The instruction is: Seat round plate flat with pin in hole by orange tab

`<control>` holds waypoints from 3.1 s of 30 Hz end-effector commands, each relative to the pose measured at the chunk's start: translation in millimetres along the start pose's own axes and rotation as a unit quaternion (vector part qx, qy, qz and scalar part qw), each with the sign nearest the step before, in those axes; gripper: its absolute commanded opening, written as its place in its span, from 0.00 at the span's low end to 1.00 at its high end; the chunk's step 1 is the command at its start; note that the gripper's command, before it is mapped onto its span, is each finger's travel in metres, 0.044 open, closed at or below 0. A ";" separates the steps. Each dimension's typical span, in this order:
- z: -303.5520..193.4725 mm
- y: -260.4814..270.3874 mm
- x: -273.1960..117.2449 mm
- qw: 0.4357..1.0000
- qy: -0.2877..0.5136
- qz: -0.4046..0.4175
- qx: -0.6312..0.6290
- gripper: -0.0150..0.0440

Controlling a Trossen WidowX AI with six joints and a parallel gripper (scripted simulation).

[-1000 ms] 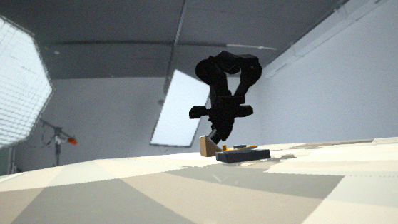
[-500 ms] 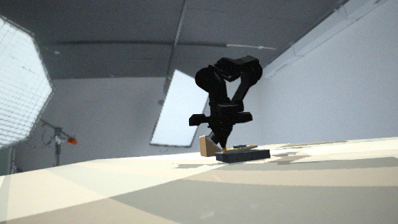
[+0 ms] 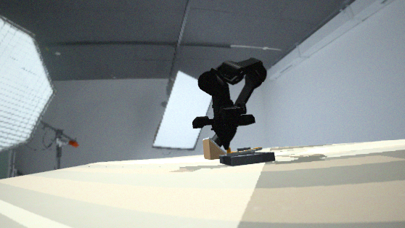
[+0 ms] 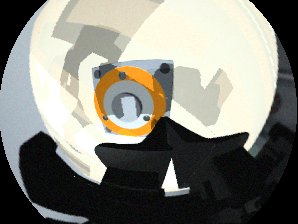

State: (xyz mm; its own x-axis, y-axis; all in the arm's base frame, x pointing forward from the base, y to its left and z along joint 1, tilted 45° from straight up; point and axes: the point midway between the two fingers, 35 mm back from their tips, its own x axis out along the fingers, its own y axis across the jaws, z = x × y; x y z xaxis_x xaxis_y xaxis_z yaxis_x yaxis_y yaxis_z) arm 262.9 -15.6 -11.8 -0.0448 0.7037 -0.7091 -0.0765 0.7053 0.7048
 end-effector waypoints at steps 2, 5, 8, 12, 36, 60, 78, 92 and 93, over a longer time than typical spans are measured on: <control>-8.5 2.8 0.9 1.000 0.004 -0.001 0.000 0.25; -11.5 4.6 0.9 1.000 0.004 -0.001 0.000 0.25; -14.5 6.5 0.9 1.000 0.004 -0.001 0.000 0.25; -18.9 9.8 0.8 1.000 0.004 -0.001 0.000 0.25; -31.9 32.5 0.3 1.000 0.005 0.000 0.000 0.25; -33.6 58.4 -0.2 1.000 0.005 0.000 0.001 0.25; -20.7 83.7 -4.1 1.000 0.005 0.001 0.000 0.25; -6.2 95.8 -5.8 1.000 0.004 0.001 0.000 0.25; -5.1 96.4 -5.8 1.000 0.004 0.001 0.000 0.25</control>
State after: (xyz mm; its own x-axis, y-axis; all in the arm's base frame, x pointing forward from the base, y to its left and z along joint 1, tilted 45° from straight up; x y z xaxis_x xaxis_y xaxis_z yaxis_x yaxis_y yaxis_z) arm 246.4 45.8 56.9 -0.0578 0.7023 -0.7096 -0.0745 0.7057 0.7046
